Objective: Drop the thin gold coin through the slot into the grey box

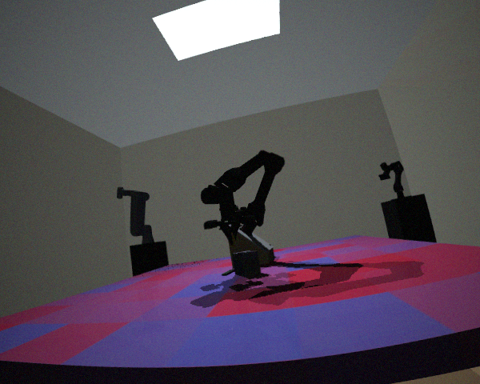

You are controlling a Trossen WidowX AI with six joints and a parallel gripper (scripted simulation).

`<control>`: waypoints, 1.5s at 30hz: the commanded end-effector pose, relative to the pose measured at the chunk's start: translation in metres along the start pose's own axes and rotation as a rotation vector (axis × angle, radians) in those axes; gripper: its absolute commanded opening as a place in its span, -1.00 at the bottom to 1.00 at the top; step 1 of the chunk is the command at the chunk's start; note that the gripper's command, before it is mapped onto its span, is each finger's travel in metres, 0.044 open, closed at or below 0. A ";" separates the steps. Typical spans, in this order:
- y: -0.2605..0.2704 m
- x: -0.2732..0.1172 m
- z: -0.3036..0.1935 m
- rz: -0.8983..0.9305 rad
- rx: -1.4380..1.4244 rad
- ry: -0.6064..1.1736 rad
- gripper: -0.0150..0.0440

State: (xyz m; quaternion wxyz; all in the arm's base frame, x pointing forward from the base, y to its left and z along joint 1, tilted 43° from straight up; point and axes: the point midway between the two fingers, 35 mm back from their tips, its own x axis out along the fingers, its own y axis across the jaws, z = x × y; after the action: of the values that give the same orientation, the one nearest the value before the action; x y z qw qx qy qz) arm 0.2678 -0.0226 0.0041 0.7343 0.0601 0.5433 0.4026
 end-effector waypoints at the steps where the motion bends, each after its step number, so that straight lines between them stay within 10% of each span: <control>1: 0.003 -0.002 0.013 -0.002 -0.002 -0.008 -0.49; 45: 0.022 -0.004 0.048 0.007 -0.004 -0.009 -0.49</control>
State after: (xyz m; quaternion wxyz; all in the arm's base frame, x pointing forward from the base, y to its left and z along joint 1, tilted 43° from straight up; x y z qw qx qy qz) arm 0.2935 0.0069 0.0362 0.7337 0.0622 0.5403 0.4072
